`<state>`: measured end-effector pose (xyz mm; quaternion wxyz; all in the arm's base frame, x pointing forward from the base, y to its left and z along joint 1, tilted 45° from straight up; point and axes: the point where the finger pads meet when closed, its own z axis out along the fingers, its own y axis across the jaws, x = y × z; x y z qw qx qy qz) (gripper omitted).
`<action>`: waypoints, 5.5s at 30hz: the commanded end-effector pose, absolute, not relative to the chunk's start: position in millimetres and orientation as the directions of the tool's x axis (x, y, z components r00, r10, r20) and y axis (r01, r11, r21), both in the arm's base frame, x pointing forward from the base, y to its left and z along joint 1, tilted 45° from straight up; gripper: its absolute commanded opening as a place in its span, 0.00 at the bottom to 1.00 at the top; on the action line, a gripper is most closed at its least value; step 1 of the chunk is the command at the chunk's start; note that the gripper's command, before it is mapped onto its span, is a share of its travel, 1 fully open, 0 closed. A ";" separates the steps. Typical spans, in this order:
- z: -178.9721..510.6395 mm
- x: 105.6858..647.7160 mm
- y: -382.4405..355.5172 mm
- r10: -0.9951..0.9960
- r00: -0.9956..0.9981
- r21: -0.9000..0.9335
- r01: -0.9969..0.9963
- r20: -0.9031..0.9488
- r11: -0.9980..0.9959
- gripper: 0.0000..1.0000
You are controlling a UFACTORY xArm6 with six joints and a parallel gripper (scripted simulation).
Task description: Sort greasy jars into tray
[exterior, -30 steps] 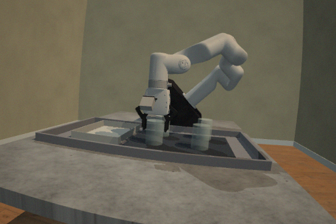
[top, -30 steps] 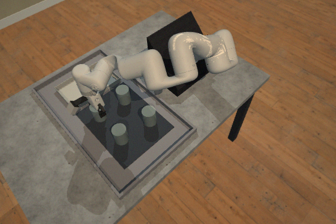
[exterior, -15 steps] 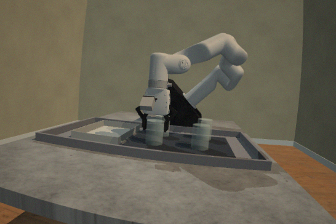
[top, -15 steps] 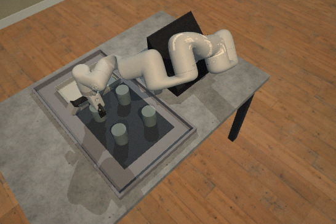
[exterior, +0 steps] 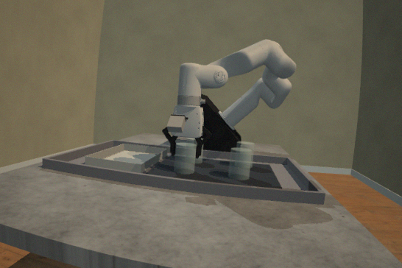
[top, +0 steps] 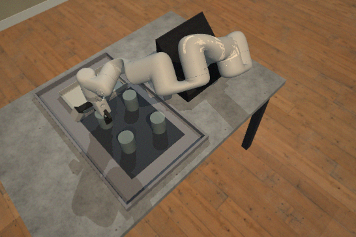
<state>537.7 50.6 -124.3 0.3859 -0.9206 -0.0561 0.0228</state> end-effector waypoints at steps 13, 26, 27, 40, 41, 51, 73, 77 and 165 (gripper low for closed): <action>-123.0 539.3 49.2 0.119 0.993 -0.712 0.087 0.005 -0.697 0.81; -123.0 539.3 49.2 0.119 0.993 -0.712 0.087 0.005 -0.697 0.78; -123.0 539.3 49.2 0.119 0.993 -0.712 0.087 0.005 -0.697 0.78; -123.0 539.3 49.2 0.119 0.993 -0.712 0.087 0.005 -0.697 0.78; -123.0 539.3 49.2 0.119 0.993 -0.712 0.087 0.005 -0.697 0.75; -123.0 539.3 49.2 0.119 0.993 -0.712 0.087 0.005 -0.697 0.75; -123.0 539.3 49.2 0.119 0.993 -0.712 0.087 0.005 -0.697 0.72; -123.0 539.3 49.2 0.119 0.993 -0.712 0.087 0.005 -0.697 0.69; -23.1 550.9 -51.5 0.119 0.993 -0.712 0.087 0.005 -0.697 0.00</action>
